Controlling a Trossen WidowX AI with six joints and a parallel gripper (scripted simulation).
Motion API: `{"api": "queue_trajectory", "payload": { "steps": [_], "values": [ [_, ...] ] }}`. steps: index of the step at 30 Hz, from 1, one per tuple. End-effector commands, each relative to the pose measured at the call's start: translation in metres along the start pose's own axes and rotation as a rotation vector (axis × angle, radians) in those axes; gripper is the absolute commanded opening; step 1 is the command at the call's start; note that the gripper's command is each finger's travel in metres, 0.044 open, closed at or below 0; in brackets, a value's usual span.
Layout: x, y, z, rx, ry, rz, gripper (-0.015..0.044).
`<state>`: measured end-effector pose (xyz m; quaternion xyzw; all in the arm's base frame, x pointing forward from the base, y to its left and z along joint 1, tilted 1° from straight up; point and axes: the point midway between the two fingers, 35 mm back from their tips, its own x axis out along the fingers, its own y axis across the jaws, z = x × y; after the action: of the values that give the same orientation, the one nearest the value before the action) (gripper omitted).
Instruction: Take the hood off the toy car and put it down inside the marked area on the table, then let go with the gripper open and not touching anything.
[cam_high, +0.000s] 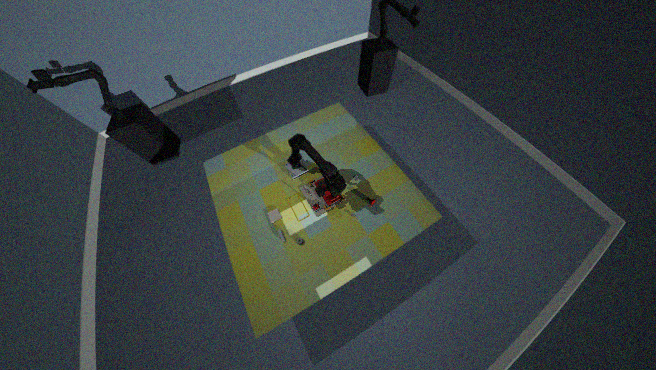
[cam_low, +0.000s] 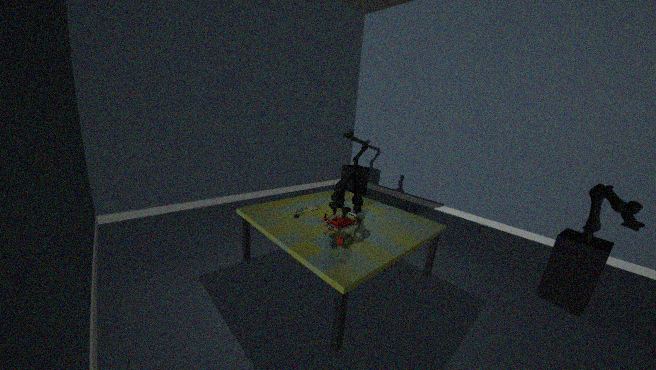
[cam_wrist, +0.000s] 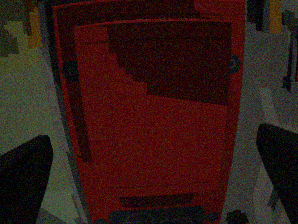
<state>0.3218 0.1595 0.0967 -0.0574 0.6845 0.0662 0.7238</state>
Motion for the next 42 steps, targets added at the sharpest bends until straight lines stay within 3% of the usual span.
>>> {"api": "queue_trajectory", "payload": {
  "steps": [1,42],
  "values": [
    [0.005,-0.001,-0.002,-0.004,0.006,-0.006,0.044],
    [0.025,-0.002,-0.002,-0.004,0.006,-0.006,0.044]
  ]
}}
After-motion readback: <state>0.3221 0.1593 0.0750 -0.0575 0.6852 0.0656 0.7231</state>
